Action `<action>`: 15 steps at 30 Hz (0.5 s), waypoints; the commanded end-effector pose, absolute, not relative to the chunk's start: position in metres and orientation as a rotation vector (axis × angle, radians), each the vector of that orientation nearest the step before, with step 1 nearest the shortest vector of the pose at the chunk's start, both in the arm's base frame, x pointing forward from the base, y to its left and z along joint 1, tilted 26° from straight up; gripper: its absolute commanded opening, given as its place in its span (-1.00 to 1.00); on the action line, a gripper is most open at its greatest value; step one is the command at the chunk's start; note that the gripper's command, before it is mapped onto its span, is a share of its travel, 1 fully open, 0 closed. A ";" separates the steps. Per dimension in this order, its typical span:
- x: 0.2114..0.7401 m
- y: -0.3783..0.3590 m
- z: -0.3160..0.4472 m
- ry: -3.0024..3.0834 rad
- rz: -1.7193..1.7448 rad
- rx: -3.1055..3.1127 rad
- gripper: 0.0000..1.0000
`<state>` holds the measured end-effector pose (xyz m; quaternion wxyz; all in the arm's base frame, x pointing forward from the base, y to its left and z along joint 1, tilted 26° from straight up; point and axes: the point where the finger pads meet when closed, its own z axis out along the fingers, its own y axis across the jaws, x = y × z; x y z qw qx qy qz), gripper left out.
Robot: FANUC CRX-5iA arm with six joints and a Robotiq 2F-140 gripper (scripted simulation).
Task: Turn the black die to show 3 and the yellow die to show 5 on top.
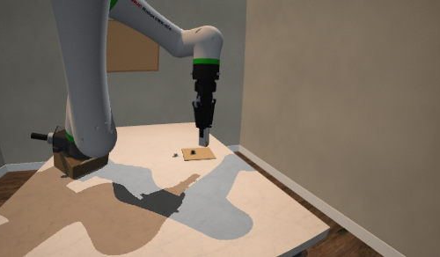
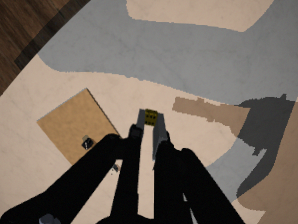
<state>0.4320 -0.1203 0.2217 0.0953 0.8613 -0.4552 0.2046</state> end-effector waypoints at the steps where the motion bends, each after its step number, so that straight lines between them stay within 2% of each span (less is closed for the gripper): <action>1: 0.432 -0.120 0.222 -1.349 0.607 2.553 -0.87; 15: 0.432 -0.120 0.222 -1.461 0.621 2.508 -0.87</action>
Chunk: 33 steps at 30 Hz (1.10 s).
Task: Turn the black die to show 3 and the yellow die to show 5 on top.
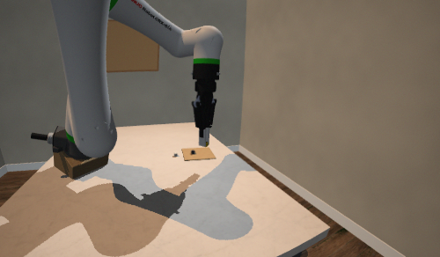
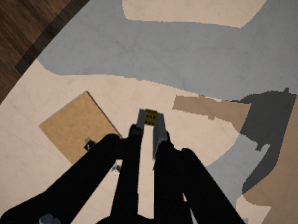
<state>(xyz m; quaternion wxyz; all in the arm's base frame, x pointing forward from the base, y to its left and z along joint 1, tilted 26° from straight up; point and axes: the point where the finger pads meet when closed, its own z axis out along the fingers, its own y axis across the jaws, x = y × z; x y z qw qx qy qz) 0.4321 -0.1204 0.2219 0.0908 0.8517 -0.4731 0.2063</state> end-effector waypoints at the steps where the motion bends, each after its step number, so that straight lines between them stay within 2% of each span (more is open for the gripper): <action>1: 0.432 -0.121 0.222 -1.502 0.626 2.490 -0.87; 33: 0.437 -0.126 0.223 -2.726 0.716 1.524 -0.87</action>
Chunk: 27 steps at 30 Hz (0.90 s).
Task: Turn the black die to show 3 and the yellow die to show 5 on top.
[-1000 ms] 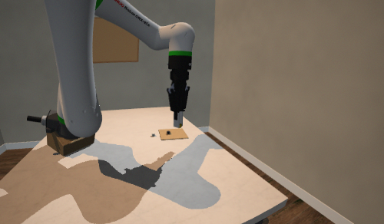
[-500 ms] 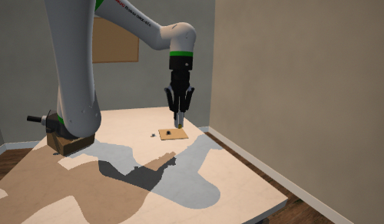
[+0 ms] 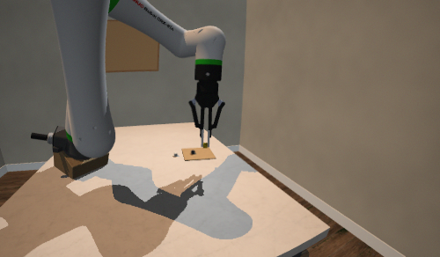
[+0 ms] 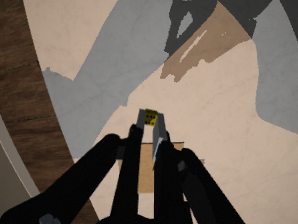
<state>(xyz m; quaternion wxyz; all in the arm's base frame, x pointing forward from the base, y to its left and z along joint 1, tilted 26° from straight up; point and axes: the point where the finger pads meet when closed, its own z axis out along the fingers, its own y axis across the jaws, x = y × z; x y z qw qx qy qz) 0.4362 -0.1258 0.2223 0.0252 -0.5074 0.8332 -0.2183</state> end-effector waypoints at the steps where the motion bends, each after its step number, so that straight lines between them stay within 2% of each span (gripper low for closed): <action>1: 0.437 -0.126 0.223 2.671 -0.678 -1.322 -0.87; 27: 0.440 -0.131 0.223 2.829 -0.536 -0.101 -0.87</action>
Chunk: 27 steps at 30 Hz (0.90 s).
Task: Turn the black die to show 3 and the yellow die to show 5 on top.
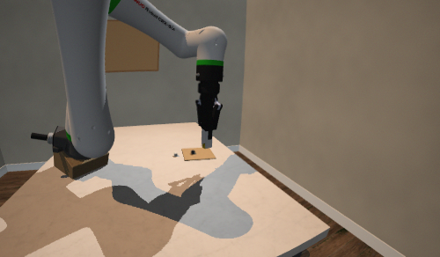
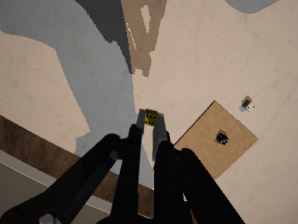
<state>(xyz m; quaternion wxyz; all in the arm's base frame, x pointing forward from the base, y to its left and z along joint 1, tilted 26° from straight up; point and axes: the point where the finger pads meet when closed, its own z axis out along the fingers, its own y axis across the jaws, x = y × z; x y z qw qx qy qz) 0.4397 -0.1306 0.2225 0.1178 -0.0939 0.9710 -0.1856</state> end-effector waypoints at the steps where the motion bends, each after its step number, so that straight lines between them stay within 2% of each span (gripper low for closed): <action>1: 0.440 -0.131 0.223 2.823 -0.524 -0.025 -0.87; 27: 0.444 -0.136 0.223 2.518 -0.317 1.055 -0.87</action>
